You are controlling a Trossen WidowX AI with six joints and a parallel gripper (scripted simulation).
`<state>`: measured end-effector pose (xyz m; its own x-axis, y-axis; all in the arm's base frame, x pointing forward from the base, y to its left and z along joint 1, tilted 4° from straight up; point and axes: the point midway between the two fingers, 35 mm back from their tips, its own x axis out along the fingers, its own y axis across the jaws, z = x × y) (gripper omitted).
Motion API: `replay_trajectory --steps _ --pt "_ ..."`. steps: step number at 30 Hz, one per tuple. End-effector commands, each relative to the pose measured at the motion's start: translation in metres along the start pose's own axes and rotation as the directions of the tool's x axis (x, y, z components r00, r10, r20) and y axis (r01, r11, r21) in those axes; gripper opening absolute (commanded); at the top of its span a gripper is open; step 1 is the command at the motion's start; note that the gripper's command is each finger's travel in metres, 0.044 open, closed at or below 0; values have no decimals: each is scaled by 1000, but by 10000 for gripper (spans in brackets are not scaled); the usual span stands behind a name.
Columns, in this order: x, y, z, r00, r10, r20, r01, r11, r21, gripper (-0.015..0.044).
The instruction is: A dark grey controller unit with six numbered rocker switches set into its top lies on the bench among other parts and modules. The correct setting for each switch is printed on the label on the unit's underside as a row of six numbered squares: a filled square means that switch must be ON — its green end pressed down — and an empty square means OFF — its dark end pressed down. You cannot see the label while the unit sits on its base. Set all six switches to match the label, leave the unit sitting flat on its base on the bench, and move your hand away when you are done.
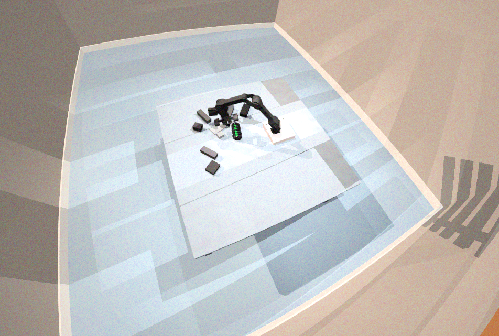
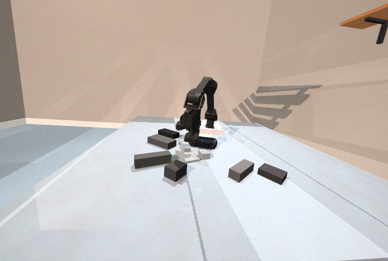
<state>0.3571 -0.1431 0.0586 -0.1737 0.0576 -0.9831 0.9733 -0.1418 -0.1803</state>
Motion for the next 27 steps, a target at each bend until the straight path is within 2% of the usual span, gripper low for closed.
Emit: replay_trajectory --steps 1,13,27 --pt "10 0 0 1000 -14 -1 14 1000 -2 0" --pt "28 4 -1 1000 -14 -1 14 1000 -2 0" --pt "29 1 -1 1000 -14 -1 14 1000 -2 0"
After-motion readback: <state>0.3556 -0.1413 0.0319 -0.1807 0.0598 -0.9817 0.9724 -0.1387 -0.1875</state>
